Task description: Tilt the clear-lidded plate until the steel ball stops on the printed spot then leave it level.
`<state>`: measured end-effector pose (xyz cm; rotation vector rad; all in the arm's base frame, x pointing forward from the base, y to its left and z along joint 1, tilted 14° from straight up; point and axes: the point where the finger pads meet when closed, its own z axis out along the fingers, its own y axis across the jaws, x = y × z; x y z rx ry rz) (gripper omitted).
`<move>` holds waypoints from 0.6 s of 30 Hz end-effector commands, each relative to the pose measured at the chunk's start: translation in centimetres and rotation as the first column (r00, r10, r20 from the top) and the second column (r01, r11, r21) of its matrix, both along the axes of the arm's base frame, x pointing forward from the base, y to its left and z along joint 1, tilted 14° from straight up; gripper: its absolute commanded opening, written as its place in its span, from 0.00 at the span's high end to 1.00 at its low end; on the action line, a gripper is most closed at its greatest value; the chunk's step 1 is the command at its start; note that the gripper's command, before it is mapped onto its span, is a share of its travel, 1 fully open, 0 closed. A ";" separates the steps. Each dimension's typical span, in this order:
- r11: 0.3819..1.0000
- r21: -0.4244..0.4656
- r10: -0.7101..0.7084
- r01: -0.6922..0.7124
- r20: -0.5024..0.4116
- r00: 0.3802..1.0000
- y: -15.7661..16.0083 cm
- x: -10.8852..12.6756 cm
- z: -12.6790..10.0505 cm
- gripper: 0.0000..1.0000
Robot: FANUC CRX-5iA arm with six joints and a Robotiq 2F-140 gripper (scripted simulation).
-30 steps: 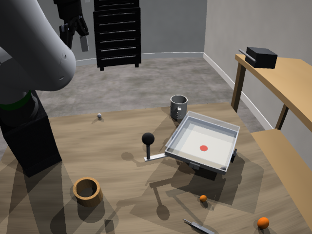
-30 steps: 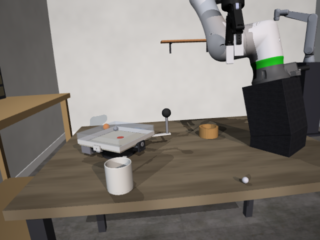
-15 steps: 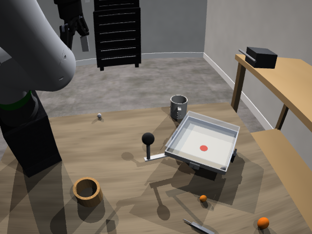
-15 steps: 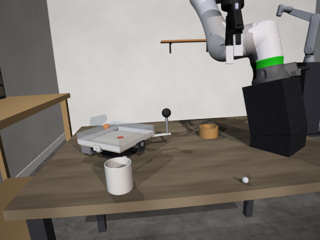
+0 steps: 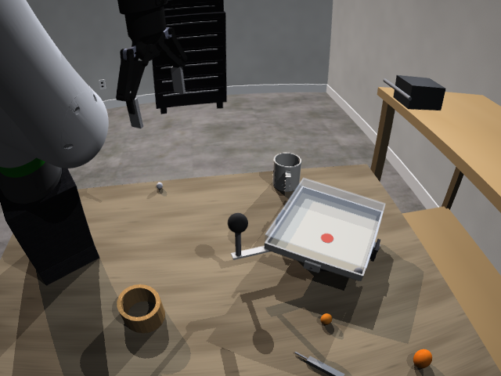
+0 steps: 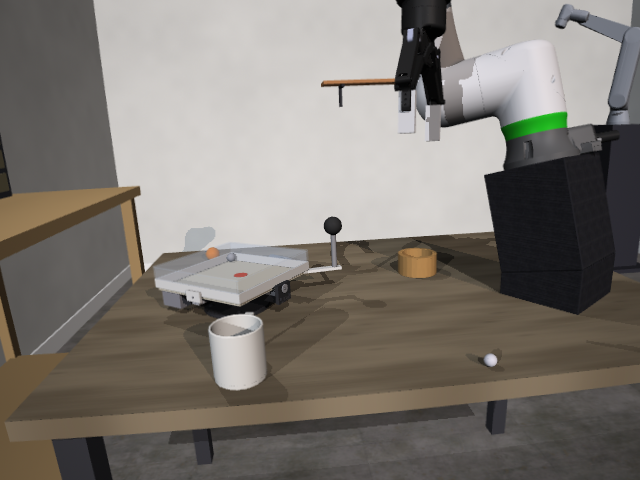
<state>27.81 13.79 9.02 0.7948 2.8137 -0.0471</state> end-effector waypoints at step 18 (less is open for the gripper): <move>0.783 0.046 -0.622 0.621 0.041 0.782 -13.4 14.5 -5.8 0.00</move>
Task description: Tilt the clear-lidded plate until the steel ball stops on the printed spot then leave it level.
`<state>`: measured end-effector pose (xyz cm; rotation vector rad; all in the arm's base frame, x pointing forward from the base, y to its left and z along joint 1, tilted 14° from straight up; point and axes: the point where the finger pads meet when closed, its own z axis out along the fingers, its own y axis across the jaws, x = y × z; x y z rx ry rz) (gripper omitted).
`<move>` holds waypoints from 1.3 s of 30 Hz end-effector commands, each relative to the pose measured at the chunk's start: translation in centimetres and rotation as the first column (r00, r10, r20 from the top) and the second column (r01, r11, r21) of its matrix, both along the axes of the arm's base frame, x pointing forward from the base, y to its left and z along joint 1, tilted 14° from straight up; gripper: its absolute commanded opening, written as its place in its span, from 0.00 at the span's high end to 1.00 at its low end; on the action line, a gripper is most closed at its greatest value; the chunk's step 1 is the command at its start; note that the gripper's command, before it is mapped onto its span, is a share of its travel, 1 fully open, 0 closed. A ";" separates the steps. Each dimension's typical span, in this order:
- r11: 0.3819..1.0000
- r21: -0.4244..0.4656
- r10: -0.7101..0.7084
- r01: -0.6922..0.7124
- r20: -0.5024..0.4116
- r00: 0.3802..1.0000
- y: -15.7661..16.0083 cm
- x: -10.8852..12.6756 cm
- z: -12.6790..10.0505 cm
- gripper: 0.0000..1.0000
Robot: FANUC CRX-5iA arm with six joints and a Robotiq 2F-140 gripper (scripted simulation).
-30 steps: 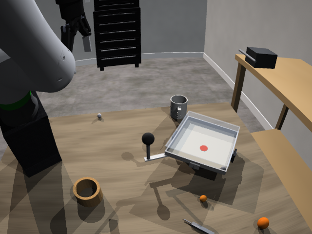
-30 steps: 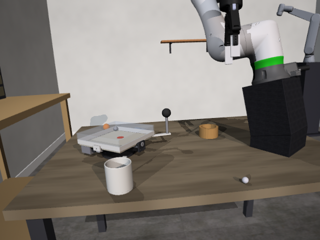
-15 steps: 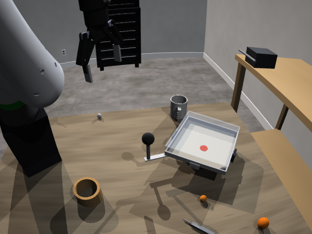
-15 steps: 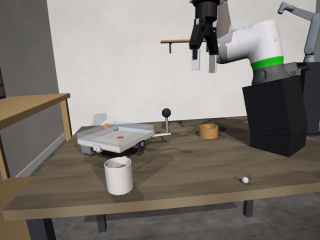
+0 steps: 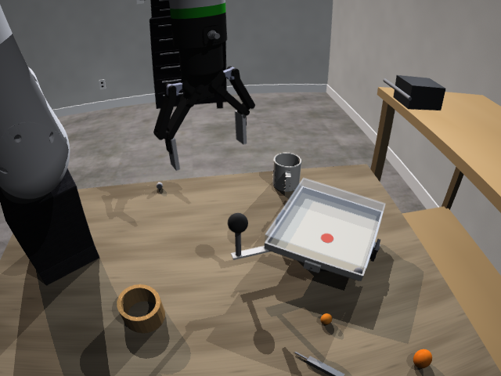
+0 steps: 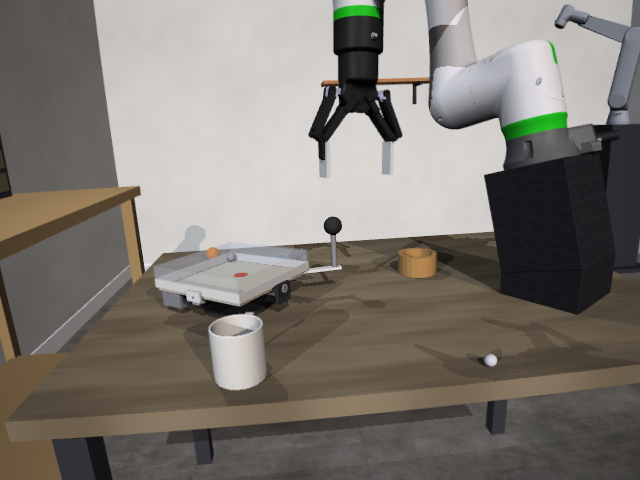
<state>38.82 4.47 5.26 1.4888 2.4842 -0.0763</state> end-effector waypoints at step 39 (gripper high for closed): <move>0.959 0.019 -0.284 0.284 0.015 0.959 -8.8 5.5 -3.9 0.58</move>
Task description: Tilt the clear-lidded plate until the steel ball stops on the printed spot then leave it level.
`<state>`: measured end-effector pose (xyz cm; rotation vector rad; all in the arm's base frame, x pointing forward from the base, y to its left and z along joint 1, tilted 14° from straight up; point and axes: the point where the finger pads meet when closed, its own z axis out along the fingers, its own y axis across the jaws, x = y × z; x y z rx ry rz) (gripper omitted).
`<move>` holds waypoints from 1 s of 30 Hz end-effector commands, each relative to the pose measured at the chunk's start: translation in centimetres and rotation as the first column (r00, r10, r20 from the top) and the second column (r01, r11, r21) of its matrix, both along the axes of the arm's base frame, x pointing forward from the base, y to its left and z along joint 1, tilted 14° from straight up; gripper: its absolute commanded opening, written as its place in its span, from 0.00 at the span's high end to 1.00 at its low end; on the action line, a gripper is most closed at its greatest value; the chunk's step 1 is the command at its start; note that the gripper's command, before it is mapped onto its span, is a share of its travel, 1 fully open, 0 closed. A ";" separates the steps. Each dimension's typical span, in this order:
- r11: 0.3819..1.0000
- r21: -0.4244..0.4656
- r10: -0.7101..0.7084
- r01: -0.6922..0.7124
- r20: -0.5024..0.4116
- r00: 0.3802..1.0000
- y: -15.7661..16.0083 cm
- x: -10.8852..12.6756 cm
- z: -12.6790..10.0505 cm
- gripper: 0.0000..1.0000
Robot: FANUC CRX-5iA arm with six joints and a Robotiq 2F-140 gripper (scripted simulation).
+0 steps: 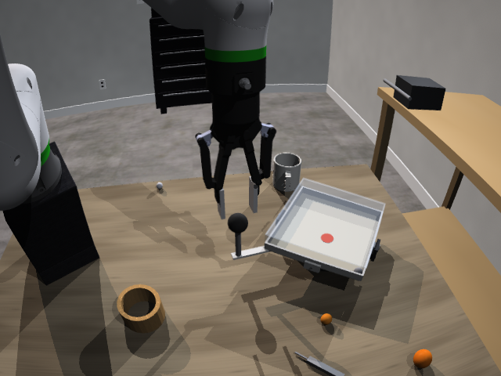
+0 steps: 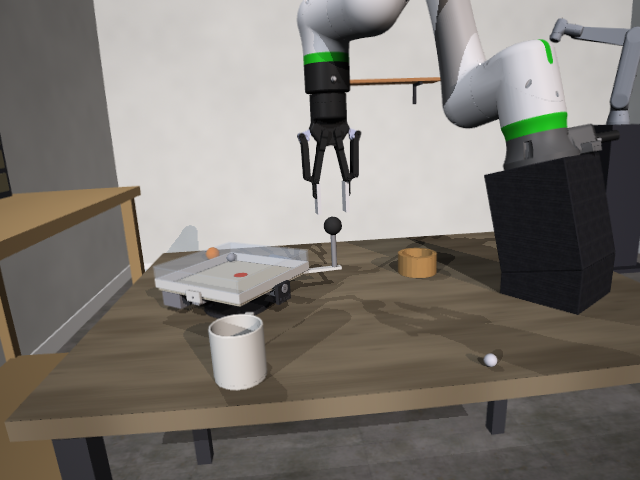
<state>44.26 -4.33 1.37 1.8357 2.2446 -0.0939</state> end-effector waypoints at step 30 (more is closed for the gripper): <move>1.000 0.000 0.000 0.000 0.000 1.000 -0.1 0.1 -0.4 0.58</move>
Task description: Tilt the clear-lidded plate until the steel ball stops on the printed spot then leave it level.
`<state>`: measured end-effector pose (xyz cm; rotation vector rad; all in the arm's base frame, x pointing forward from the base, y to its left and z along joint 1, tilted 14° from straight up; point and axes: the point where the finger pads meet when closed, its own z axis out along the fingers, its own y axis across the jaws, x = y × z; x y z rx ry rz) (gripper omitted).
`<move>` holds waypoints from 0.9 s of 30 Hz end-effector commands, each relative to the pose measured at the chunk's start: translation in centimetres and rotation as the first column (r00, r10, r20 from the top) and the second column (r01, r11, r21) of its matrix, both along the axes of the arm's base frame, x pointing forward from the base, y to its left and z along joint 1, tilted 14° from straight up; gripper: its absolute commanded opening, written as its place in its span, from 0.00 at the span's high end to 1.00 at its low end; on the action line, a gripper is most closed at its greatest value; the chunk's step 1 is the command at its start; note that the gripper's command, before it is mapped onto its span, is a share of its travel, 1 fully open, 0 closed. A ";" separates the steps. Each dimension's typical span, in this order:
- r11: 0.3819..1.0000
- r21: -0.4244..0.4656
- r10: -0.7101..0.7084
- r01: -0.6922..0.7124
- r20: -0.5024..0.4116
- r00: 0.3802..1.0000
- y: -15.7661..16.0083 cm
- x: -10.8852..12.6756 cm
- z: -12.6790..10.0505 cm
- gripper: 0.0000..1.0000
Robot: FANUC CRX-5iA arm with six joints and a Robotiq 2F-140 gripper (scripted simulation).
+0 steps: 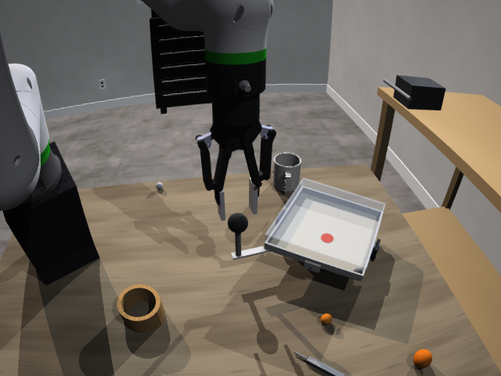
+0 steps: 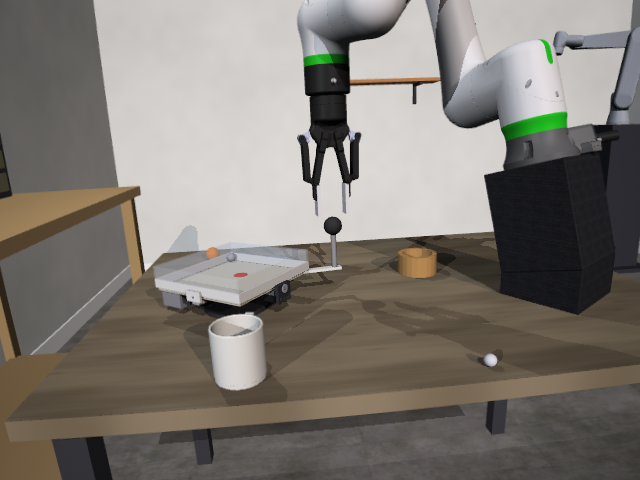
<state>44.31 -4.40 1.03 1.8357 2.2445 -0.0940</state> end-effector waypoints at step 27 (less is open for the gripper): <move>1.000 0.000 0.000 0.000 0.000 1.000 -0.4 0.3 -1.9 0.58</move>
